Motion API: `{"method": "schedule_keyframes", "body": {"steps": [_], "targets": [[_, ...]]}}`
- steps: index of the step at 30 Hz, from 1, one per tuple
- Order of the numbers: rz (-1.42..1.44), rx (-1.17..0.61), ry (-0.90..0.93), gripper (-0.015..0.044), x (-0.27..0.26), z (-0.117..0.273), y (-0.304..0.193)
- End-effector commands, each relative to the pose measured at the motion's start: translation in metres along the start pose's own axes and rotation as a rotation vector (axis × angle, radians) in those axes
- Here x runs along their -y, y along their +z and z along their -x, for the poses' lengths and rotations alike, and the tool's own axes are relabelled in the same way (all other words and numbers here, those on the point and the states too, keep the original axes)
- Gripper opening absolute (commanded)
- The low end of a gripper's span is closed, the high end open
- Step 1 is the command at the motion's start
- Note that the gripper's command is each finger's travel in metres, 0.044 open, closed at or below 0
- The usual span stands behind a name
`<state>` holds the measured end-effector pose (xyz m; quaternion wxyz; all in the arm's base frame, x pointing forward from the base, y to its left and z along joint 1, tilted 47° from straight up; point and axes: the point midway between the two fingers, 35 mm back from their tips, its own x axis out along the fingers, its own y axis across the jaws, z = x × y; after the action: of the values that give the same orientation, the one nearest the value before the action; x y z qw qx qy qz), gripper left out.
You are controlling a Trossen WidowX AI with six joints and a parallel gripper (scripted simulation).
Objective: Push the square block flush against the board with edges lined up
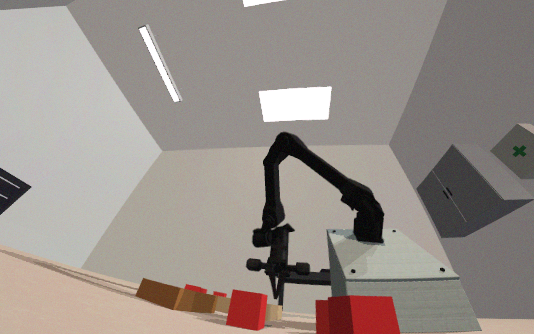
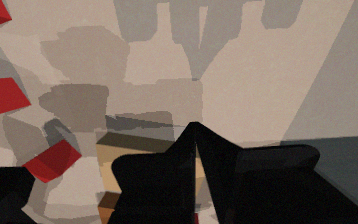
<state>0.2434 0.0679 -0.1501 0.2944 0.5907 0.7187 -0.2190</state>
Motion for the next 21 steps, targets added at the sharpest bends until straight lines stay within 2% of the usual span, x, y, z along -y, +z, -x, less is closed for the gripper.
{"method": "schedule_keyframes", "body": {"steps": [1, 5, 21], "targets": [[0.014, 0.006, 0.003, 0.0, -0.002, 0.019, 0.0], [0.032, 0.008, 0.022, 0.0, -0.006, 0.015, 0.0], [0.58, 0.016, 0.01, 0.0, 0.005, 0.018, -0.054]]}}
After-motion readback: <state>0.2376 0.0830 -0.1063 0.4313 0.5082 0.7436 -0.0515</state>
